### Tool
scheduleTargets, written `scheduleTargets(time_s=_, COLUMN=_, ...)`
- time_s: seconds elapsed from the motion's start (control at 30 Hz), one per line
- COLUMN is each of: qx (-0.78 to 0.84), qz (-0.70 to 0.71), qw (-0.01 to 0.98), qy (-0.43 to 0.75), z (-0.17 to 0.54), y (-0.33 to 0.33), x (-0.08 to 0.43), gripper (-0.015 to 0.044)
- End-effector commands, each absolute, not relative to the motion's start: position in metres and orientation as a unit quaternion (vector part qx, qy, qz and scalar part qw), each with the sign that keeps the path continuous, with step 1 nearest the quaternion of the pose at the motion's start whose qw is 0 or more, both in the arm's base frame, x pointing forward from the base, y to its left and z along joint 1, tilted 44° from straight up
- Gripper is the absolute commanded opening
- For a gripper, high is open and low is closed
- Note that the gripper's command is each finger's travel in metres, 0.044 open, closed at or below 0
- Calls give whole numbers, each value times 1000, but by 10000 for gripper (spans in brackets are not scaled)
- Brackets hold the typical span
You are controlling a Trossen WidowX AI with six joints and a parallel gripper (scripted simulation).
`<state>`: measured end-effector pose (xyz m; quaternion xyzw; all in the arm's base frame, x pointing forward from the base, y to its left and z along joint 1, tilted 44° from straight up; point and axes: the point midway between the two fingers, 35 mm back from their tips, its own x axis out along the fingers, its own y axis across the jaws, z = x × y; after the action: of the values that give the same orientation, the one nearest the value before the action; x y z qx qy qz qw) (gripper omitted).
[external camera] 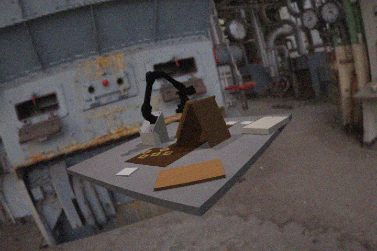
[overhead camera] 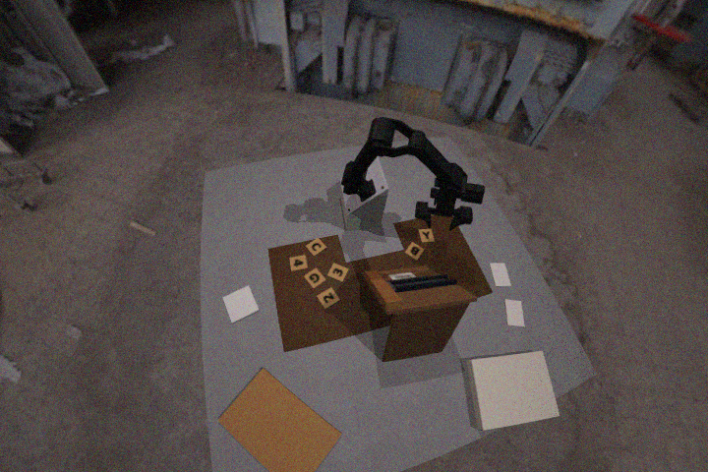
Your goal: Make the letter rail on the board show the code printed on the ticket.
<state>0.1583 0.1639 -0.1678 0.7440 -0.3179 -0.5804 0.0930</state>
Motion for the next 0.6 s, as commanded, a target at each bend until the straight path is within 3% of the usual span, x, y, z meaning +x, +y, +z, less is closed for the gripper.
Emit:
scheduleTargets(time_s=0.0, qx=685, qz=-635, qw=210, qy=-289, z=-214, y=125, x=120, gripper=340)
scheduleTargets(time_s=0.57, qx=668, qz=-647, qw=235, qy=-282, z=-235, y=109, x=112, gripper=340)
